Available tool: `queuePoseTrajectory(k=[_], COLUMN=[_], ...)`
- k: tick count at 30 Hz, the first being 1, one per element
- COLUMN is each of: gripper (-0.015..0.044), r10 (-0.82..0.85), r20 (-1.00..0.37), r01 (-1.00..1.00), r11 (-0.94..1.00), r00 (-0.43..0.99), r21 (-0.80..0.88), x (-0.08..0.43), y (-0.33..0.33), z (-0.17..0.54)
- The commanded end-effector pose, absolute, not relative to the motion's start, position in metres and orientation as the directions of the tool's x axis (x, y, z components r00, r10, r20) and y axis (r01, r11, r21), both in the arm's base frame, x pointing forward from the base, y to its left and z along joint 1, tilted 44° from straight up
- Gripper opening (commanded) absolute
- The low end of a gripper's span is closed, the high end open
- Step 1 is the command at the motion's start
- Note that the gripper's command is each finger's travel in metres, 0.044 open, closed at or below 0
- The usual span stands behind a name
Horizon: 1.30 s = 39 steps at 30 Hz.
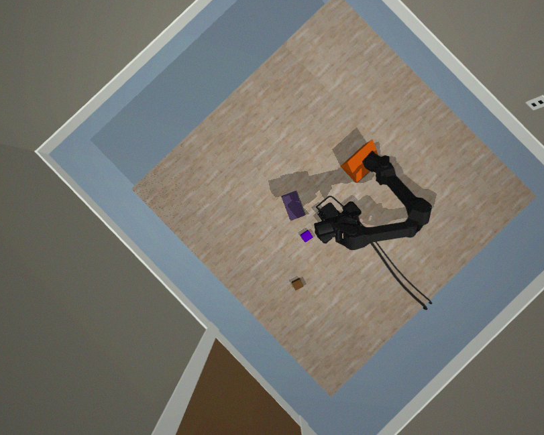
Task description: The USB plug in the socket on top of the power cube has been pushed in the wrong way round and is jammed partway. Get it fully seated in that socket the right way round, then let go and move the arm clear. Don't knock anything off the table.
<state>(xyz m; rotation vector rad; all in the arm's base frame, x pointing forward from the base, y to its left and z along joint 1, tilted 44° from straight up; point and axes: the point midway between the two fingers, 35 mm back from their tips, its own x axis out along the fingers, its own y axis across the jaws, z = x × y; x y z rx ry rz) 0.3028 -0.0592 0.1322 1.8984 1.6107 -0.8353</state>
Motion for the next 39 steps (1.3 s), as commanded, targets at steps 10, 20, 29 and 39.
queuePoseTrajectory(k=[10,20,29,39], gripper=[0.044,0.044,0.0282,0.002], r10=[0.676,0.676,0.673,0.673], r20=[-0.729,-0.729,-0.732,-0.732], r01=[0.985,0.985,0.986,0.986], r11=[-0.171,-0.171,-0.166,-0.166], r00=[0.11,0.11,0.107,0.107], r21=[-0.01,-0.01,-0.009,-0.009], x=[0.304,0.306,0.305,0.305], y=[-0.05,-0.043,-0.044,-0.044], z=[0.124,0.116,0.116,0.116])
